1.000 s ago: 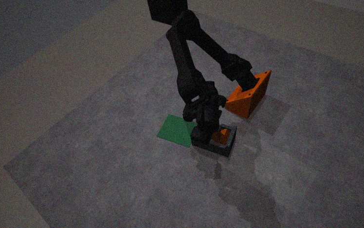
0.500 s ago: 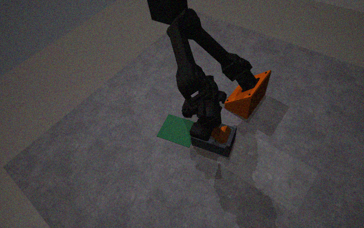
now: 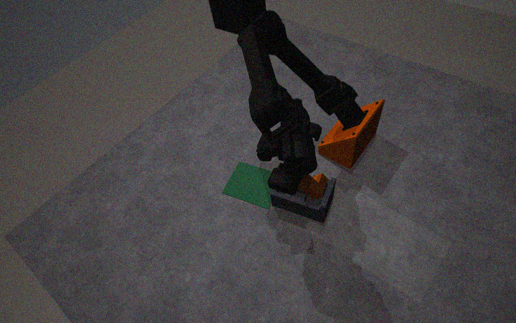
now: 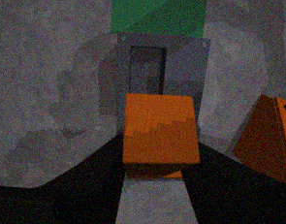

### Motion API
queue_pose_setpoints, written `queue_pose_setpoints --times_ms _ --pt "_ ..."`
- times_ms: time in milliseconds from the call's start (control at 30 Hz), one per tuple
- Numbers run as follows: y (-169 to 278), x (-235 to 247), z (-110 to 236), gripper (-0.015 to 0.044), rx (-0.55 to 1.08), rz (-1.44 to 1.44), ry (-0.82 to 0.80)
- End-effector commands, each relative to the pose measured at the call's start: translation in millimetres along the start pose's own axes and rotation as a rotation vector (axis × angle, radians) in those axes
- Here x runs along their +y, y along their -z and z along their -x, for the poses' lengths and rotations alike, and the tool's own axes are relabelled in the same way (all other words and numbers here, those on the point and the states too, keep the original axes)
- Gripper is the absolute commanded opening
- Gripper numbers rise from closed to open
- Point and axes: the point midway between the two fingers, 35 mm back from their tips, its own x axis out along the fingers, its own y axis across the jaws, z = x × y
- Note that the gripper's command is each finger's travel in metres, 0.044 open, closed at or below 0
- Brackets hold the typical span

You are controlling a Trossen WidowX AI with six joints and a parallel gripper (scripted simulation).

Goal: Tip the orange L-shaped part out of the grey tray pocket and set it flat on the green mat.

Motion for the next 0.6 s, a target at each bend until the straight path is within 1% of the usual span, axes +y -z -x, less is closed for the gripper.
queue_pose_setpoints --times_ms 0,233,567 --pt "0 -1 2 0.0 0.004 -0.002 0.003" --pt "-5 -1 5 0.0 0.004 -0.002 0.003" --pt "-53 -5 3 0.0 0.002 -0.002 0.003"
